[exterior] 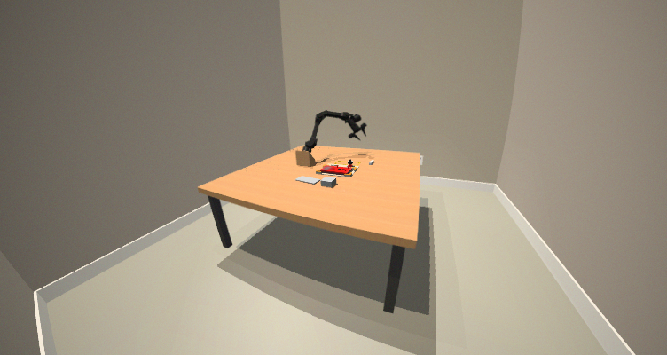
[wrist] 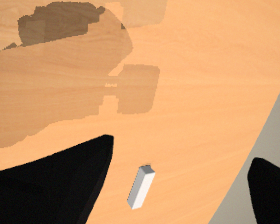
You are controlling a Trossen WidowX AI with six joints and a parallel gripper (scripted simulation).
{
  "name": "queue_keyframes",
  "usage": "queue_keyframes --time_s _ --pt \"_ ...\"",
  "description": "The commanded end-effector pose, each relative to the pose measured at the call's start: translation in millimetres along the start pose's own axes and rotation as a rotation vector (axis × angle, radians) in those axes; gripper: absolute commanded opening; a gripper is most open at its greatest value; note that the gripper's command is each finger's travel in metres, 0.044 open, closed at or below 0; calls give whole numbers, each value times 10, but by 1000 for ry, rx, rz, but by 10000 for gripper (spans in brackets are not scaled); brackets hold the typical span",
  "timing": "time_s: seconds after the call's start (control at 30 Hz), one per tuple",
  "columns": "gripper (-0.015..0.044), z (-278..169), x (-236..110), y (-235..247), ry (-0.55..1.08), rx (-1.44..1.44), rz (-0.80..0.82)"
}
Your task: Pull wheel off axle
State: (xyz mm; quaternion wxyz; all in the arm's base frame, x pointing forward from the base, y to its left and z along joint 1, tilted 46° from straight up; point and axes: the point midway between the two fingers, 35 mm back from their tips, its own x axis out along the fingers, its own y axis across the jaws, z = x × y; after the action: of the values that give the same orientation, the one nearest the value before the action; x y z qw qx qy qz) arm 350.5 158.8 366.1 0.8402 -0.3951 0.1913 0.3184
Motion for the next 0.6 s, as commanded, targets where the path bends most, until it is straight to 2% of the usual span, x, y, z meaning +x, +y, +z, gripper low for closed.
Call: queue_keyframes --time_s 0.0,0.3,0.57 --pt "300 -376 282 -21 92 233 63" --pt "300 -1461 794 4 367 998 187" --pt "300 -2512 963 170 676 1870 224"
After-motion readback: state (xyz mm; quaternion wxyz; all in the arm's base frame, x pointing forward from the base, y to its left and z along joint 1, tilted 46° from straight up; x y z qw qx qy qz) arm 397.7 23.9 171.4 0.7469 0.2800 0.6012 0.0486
